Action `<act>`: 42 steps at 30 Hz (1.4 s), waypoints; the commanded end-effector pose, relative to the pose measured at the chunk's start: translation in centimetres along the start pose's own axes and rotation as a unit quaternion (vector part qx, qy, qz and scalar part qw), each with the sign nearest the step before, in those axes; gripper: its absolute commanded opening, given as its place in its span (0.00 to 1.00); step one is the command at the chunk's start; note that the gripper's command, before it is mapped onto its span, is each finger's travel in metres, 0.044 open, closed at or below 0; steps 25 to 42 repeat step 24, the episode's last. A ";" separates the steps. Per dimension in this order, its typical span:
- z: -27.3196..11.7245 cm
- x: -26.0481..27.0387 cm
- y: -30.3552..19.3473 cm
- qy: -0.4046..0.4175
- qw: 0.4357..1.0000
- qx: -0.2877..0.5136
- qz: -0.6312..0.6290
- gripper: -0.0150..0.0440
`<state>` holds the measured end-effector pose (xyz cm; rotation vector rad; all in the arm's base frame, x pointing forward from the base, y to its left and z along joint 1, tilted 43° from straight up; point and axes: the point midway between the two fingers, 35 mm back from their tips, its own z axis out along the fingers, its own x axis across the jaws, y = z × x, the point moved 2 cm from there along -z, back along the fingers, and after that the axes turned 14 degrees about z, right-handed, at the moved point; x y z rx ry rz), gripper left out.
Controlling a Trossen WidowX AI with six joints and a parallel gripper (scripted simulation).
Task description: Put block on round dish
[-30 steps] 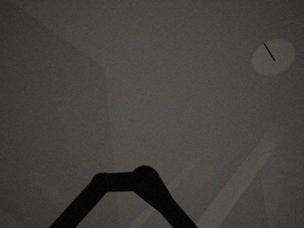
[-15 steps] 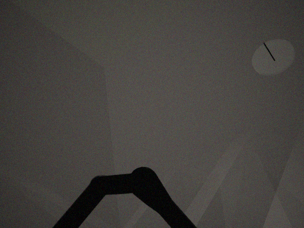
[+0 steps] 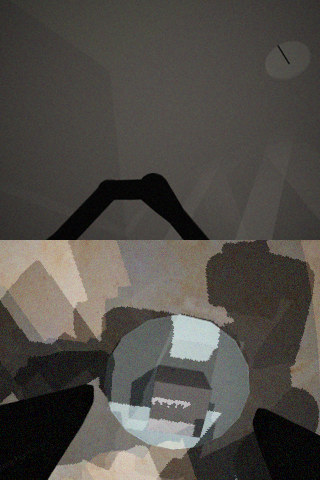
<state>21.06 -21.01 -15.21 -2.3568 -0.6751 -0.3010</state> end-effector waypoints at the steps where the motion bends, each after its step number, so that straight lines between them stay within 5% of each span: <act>1: -1.9 -0.1 0.1 -0.003 1.000 -0.003 0.003 1.00; 13: -8.5 -0.3 -0.5 -0.003 1.000 0.005 0.016 1.00; 42: -8.5 -0.3 -0.5 -0.003 1.000 0.005 0.016 1.00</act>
